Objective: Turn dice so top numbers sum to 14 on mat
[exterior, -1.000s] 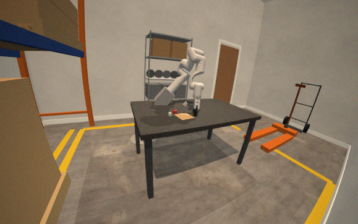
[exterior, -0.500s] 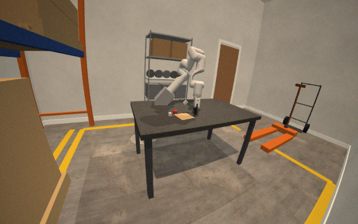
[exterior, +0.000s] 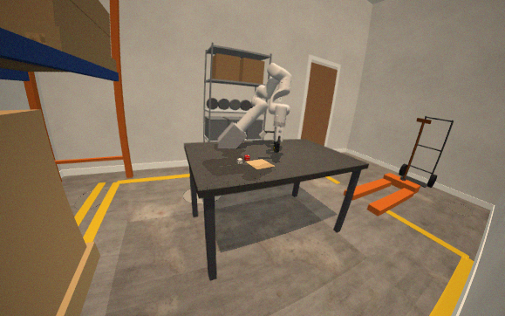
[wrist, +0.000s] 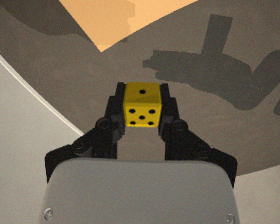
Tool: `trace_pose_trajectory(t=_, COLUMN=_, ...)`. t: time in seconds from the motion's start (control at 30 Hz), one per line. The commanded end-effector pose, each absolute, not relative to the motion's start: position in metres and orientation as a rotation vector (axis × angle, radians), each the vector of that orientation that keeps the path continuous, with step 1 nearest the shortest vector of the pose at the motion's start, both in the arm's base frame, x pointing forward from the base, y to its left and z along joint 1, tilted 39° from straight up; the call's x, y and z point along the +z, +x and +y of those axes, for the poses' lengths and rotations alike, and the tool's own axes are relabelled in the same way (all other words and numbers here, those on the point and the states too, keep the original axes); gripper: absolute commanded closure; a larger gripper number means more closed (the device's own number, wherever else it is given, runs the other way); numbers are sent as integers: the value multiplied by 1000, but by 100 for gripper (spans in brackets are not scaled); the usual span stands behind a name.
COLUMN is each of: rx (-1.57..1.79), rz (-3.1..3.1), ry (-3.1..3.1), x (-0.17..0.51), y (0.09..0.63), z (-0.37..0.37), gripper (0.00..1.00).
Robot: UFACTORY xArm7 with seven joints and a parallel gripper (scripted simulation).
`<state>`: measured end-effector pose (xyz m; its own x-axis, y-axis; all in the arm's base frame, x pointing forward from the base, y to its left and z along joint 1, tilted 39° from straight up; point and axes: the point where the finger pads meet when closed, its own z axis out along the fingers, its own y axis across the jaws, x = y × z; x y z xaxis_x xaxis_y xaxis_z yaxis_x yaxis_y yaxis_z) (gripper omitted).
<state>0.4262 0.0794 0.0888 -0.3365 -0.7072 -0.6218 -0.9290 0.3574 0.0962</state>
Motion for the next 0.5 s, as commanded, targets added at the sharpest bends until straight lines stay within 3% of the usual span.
trace_pose_trajectory(t=0.0, rx=608, rz=2140, ry=-1415, x=103, y=421, z=73, gripper=73)
trace_pose_trajectory(t=0.27, rx=607, rz=2138, ry=-1417, x=103, y=421, z=72, gripper=73)
trace_pose_trajectory(t=0.47, rx=540, rz=2013, ry=-1560, x=75, y=406, z=31, gripper=73)
